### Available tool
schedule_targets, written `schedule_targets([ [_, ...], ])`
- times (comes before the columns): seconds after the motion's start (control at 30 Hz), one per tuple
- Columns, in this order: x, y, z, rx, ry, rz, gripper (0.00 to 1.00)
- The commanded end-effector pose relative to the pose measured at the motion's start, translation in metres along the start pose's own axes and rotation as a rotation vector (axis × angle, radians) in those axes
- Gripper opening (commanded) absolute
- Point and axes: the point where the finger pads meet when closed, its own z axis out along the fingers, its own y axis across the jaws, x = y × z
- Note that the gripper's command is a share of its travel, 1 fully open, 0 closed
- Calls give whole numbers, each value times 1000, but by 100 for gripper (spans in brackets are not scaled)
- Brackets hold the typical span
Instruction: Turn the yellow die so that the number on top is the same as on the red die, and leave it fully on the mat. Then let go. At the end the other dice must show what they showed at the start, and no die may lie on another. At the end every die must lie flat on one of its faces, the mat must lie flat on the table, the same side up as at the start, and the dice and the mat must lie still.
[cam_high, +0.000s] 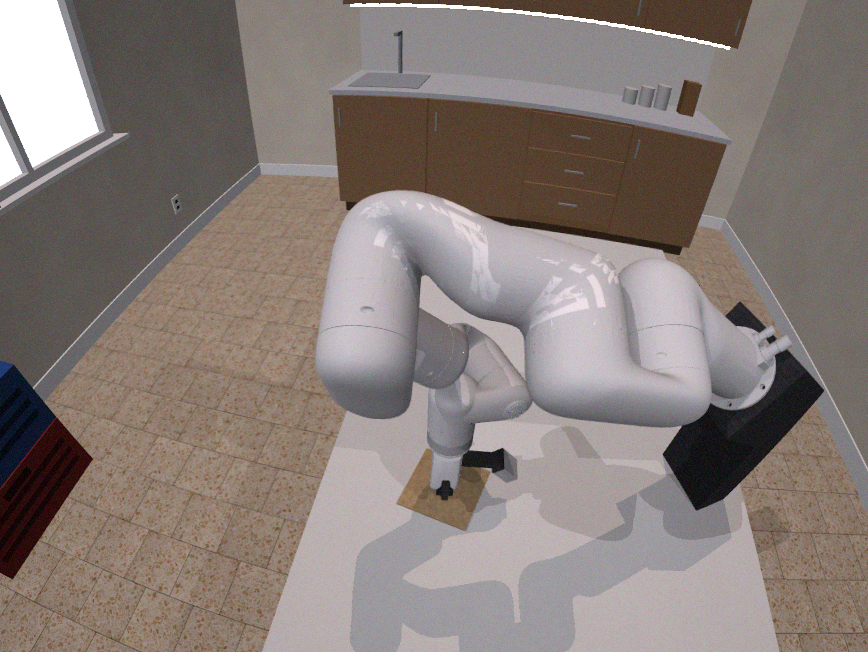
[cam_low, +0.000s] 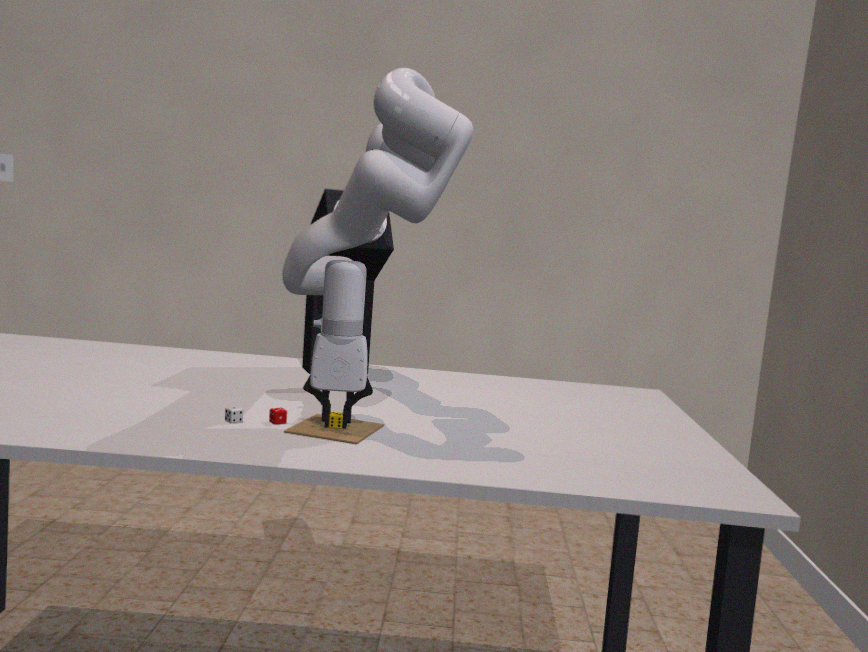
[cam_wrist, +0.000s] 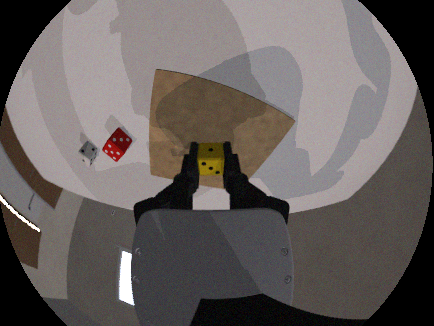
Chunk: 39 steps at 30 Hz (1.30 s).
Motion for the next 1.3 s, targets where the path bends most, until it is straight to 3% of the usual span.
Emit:
schedule_targets([
  [0.0,0,0,0,0,-1,0,21],
  [0.57,0,0,0,0,-1,0,21],
  [1.07,0,0,0,0,-1,0,42],
  [1.27,0,0,0,0,-1,0,42],
])
